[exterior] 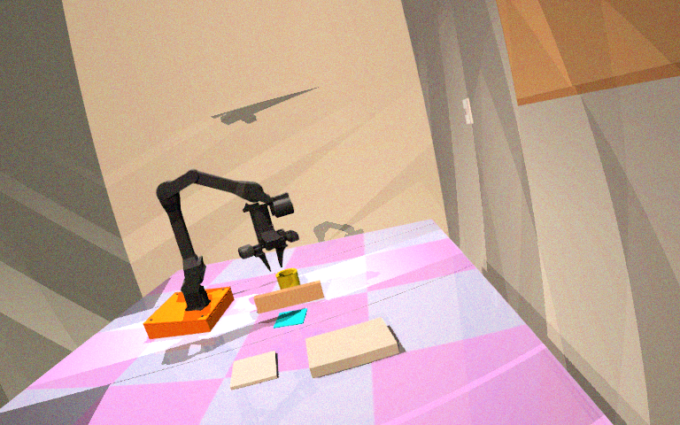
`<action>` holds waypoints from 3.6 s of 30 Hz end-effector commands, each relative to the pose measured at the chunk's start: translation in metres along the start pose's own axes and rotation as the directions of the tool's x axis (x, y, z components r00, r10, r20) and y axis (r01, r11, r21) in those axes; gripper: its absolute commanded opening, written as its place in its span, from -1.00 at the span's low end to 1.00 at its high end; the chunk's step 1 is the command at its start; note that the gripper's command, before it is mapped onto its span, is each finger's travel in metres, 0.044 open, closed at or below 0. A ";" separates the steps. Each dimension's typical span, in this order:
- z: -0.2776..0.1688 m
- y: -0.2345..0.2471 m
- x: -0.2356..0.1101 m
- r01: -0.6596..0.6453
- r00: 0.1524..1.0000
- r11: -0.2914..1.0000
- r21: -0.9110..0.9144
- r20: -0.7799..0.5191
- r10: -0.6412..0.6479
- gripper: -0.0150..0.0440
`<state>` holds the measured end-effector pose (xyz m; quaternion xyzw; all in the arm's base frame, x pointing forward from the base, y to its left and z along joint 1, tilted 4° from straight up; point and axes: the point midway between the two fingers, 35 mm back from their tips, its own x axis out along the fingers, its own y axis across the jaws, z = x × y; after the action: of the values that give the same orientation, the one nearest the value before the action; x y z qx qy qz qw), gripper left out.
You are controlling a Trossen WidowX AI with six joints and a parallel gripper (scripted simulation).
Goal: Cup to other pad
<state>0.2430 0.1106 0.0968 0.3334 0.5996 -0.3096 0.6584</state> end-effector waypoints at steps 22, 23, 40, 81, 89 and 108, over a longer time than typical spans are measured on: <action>0.000 0.000 0.043 0.012 1.000 1.000 0.005 0.003 -0.012 0.07; 0.000 0.000 0.044 0.012 1.000 1.000 0.005 0.003 -0.012 0.07; 0.000 -0.002 0.061 0.012 1.000 1.000 0.005 0.003 -0.012 0.07; -0.001 0.004 0.012 0.010 1.000 1.000 0.006 0.002 -0.010 -0.49; -0.002 0.005 -0.013 0.011 1.000 1.000 0.005 0.003 -0.011 -0.49; -0.003 0.006 -0.014 0.010 1.000 1.000 0.001 -0.003 -0.010 -0.49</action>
<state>0.2448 0.1162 0.1111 0.3312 0.6018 -0.3128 0.6560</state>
